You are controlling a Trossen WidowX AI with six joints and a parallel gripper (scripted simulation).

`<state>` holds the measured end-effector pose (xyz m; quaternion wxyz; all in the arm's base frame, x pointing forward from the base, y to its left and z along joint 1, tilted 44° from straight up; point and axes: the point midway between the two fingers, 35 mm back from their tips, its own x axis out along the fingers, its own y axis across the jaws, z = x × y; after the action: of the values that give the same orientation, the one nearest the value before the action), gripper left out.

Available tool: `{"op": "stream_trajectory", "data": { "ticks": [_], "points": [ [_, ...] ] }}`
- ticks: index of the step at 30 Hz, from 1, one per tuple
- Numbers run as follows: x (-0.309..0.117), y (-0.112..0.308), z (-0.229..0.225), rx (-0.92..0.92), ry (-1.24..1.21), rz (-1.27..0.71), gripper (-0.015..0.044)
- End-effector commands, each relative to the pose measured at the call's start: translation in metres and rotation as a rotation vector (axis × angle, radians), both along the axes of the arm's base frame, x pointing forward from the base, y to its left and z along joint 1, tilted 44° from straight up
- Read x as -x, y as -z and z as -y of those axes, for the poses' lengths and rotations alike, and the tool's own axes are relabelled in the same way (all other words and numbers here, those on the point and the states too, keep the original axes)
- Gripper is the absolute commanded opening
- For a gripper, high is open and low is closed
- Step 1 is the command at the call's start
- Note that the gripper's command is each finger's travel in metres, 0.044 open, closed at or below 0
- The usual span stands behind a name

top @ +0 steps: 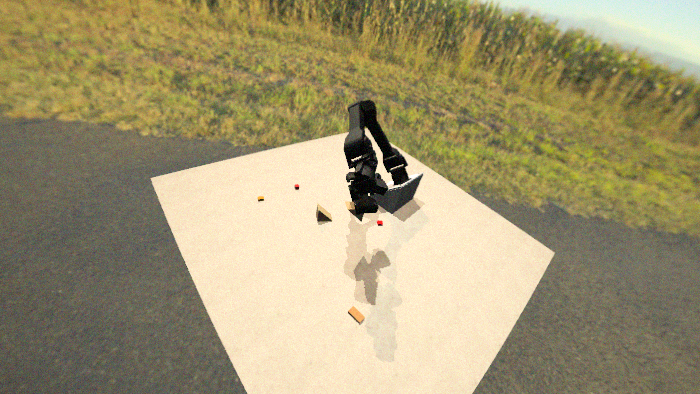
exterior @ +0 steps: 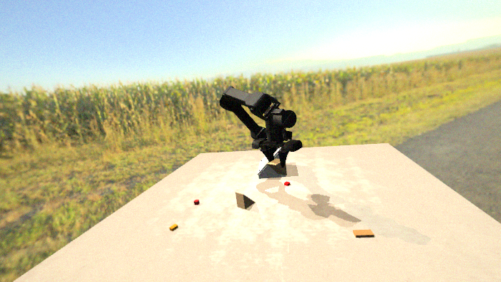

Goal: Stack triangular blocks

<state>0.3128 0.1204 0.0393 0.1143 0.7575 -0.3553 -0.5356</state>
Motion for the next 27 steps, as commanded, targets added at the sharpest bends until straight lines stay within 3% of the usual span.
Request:
{"op": "stream_trajectory", "data": {
  "ticks": [1,21,27],
  "points": [
    [0.004,-0.016,0.012,0.006,-0.008,-0.003,0.0],
    [0.036,-0.081,0.072,0.017,-0.005,-0.003,0.0],
    [0.037,-0.083,0.078,0.017,-0.005,-0.003,0.0]
  ]
}}
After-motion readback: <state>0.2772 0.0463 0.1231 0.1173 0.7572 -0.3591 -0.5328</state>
